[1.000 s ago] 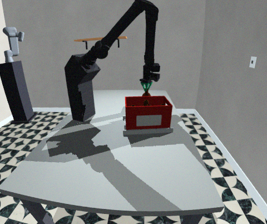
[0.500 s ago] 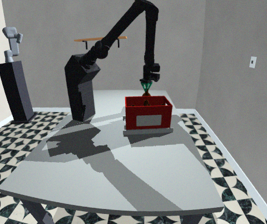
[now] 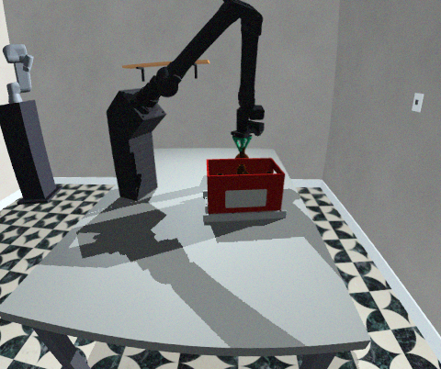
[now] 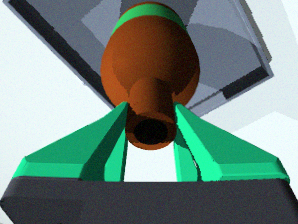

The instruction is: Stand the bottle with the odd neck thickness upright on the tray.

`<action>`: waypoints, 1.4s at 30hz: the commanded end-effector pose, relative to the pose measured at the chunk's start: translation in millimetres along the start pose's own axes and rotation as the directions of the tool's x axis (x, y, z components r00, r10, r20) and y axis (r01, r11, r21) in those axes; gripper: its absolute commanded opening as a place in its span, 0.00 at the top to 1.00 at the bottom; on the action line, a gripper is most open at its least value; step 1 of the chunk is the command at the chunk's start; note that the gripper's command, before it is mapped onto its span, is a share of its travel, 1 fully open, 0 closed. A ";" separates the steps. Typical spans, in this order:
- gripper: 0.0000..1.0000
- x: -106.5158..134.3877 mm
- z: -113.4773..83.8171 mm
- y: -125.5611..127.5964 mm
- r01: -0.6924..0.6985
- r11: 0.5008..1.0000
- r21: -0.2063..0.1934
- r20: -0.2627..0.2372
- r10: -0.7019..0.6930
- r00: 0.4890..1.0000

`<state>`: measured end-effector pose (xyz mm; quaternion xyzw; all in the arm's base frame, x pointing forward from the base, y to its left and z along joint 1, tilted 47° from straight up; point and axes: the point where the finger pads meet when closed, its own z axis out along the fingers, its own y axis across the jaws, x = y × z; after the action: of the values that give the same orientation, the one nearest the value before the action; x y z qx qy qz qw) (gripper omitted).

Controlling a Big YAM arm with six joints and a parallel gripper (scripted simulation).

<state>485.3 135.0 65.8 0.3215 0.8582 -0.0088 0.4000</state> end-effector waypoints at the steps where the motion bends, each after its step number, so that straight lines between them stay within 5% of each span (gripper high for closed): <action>1: 1.00 -5.0 1.5 6.6 -0.003 1.000 -0.018 0.008 0.003 1.000; 42: 1.00 -5.3 15.1 7.3 -0.005 1.000 -0.018 0.009 0.005 1.000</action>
<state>495.0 131.8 56.8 0.3214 0.8581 -0.0082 0.4003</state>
